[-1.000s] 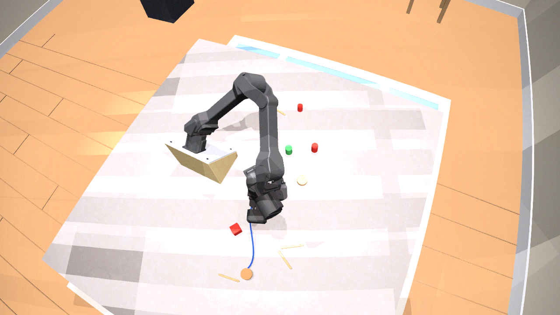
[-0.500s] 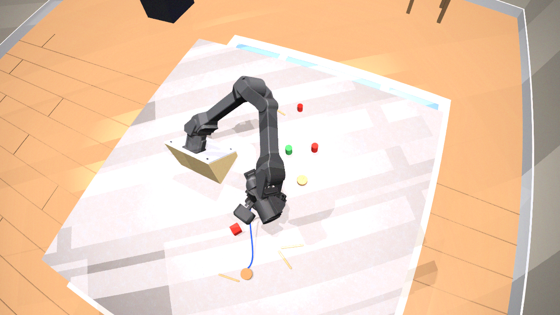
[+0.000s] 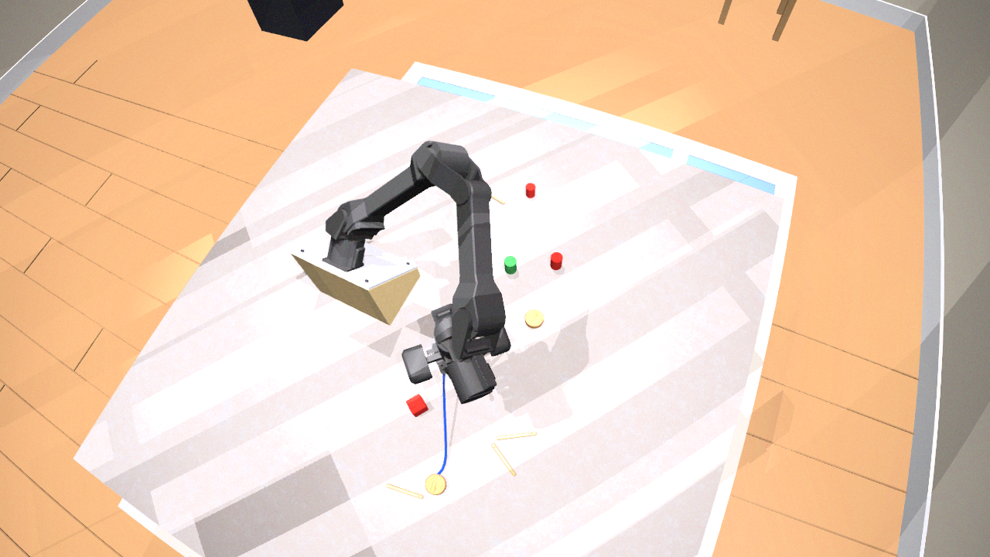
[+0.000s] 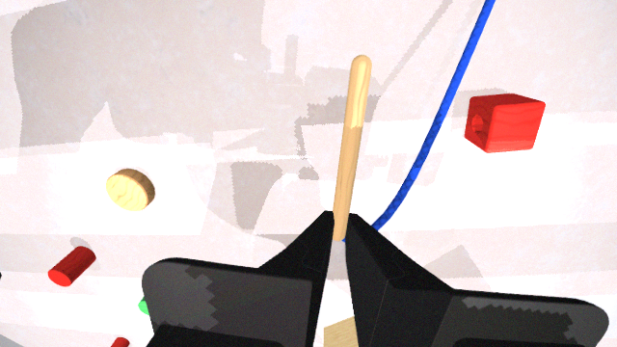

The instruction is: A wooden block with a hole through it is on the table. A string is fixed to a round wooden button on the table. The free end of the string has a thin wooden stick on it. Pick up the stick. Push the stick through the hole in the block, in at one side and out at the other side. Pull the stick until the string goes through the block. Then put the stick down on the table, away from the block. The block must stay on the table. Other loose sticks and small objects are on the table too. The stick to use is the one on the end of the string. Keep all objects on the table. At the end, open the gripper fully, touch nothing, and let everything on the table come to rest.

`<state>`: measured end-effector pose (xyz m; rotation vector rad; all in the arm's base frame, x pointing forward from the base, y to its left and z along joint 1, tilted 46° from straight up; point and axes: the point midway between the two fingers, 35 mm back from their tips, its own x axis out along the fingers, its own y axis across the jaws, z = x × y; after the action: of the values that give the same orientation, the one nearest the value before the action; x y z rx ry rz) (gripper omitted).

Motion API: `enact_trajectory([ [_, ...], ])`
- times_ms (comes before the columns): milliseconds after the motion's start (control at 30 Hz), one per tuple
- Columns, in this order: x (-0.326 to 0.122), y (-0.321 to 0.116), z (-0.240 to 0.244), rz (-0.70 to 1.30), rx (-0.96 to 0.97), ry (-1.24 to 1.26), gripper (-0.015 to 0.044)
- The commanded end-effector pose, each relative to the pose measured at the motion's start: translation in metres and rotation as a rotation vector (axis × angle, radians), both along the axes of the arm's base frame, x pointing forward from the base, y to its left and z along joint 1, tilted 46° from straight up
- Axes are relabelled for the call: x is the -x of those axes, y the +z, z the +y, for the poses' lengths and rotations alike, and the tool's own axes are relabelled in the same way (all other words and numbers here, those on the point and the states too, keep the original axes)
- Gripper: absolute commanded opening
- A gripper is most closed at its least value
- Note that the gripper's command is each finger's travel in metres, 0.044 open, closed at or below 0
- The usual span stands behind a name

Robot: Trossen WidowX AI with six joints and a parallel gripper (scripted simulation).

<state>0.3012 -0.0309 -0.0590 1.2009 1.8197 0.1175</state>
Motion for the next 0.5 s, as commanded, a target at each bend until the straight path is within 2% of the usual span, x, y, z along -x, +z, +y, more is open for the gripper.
enact_trajectory([
  [0,-0.001,-0.001,-0.004,0.119,0.010,-0.092,0.0000],
  [467,-0.003,-0.001,-0.014,0.549,0.050,-0.416,0.0000],
])
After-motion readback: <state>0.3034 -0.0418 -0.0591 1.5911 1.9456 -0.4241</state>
